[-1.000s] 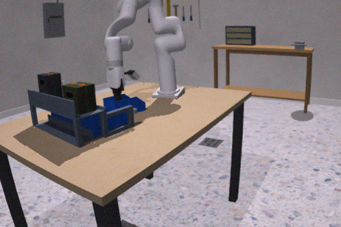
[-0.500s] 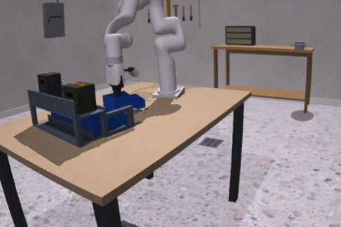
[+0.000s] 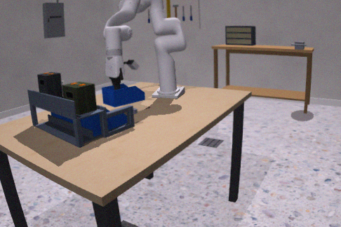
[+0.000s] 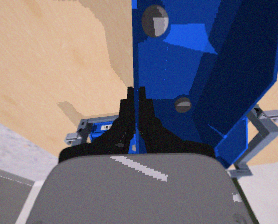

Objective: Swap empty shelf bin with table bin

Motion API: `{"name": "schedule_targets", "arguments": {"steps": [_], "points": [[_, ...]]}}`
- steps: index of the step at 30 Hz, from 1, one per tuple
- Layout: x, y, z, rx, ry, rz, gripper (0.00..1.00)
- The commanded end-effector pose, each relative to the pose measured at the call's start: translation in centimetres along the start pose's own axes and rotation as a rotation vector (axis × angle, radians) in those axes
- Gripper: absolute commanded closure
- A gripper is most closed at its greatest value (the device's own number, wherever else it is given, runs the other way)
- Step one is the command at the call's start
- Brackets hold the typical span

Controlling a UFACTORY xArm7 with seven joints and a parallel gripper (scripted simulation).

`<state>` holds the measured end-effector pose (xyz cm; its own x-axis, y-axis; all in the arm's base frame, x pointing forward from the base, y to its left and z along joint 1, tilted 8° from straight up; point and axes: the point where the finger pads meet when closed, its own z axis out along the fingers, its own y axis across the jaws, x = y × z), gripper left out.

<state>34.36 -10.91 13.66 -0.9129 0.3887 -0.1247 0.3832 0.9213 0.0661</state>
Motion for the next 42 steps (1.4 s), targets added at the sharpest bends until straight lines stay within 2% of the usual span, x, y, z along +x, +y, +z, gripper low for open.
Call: {"name": "schedule_targets", "arguments": {"steps": [1, 10, 34, 42], "points": [[0.0, 0.0, -1.6, -0.001, -0.003, 0.000, 1.00], [0.0, 0.0, -3.3, -0.001, -0.003, 0.000, 1.00], [0.0, 0.0, -3.7, -0.001, -0.003, -0.003, 1.00], [-0.4, -2.3, -3.7, -0.001, -0.003, -0.118, 1.00]]}}
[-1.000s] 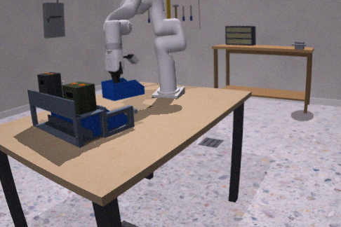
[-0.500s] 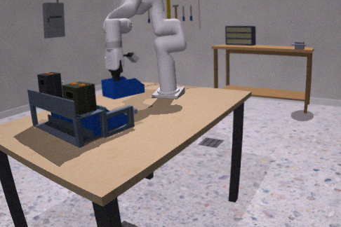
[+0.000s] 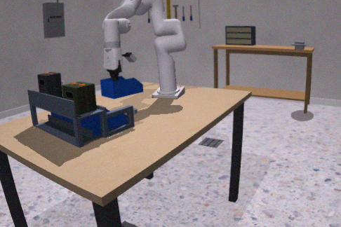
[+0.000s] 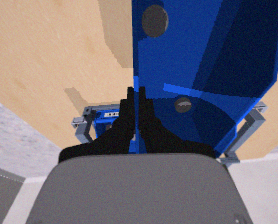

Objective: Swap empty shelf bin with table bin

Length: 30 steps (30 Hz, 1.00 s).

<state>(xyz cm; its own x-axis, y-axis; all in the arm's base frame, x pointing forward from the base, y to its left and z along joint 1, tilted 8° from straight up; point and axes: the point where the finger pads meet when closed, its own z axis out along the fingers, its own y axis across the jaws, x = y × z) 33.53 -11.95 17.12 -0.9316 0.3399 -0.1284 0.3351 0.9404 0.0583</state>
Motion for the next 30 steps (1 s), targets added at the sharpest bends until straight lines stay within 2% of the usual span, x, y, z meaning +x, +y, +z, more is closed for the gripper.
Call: {"name": "schedule_targets", "arguments": {"steps": [1, 22, 30], "points": [[-0.32, -1.58, -0.16, -0.002, -0.003, -0.079, 1.00], [-0.37, -1.94, -0.12, -0.002, -0.003, -0.097, 1.00], [-0.37, -1.95, 0.72, -0.002, -0.003, -0.097, 1.00]]}}
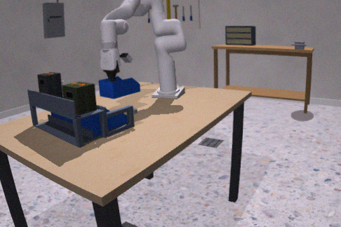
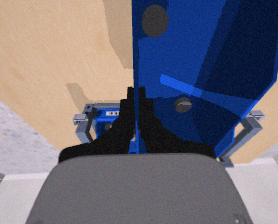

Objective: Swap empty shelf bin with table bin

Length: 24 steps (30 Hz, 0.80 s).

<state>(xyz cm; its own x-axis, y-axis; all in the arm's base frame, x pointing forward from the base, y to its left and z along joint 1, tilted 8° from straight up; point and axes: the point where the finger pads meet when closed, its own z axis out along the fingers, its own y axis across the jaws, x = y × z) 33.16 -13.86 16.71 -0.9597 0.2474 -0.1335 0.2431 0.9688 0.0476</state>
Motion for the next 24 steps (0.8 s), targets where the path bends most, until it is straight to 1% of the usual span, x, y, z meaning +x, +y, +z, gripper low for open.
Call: {"name": "schedule_targets", "arguments": {"steps": [1, 6, 8, 19, 24], "points": [[-0.1, 0.0, 0.6, 0.000, -0.003, 0.000, 1.00], [-0.1, 0.0, 1.8, 0.000, -0.003, 0.000, 1.00], [-0.1, 0.0, 1.8, 0.000, -0.003, 0.000, 1.00], [-0.1, 0.0, 5.1, 0.000, -0.003, 0.000, 1.00], [-0.1, 0.0, 6.1, 0.000, -0.003, 0.000, 1.00]]}}
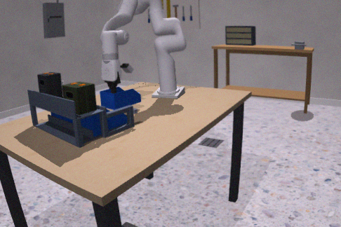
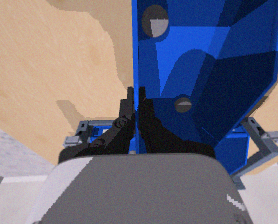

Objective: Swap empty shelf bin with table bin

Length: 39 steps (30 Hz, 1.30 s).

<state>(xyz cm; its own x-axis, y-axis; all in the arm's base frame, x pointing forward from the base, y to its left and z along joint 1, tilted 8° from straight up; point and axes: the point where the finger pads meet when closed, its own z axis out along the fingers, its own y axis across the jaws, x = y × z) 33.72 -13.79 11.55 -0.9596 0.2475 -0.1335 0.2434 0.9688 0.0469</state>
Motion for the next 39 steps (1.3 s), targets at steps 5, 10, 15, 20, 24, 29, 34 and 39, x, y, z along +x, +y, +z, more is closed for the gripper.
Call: {"name": "schedule_targets", "arguments": {"steps": [5, 10, 15, 20, 24, 29, 34, 39], "points": [[-0.3, 0.0, 1.6, 0.000, -0.003, 0.000, 1.00], [-0.3, 0.0, 2.1, 0.000, -0.003, 0.000, 1.00], [-0.3, 0.0, 2.1, 0.000, -0.003, 0.000, 1.00], [-0.3, 0.0, 2.1, 0.000, -0.003, 0.000, 1.00], [-0.3, 0.0, 2.1, 0.000, -0.003, 0.000, 1.00], [-0.3, 0.0, 2.1, 0.000, -0.003, 0.000, 1.00], [-0.3, 0.0, 2.3, 0.000, -0.003, 0.000, 1.00], [-0.3, 0.0, 2.6, 0.000, -0.003, 0.000, 1.00]]}}
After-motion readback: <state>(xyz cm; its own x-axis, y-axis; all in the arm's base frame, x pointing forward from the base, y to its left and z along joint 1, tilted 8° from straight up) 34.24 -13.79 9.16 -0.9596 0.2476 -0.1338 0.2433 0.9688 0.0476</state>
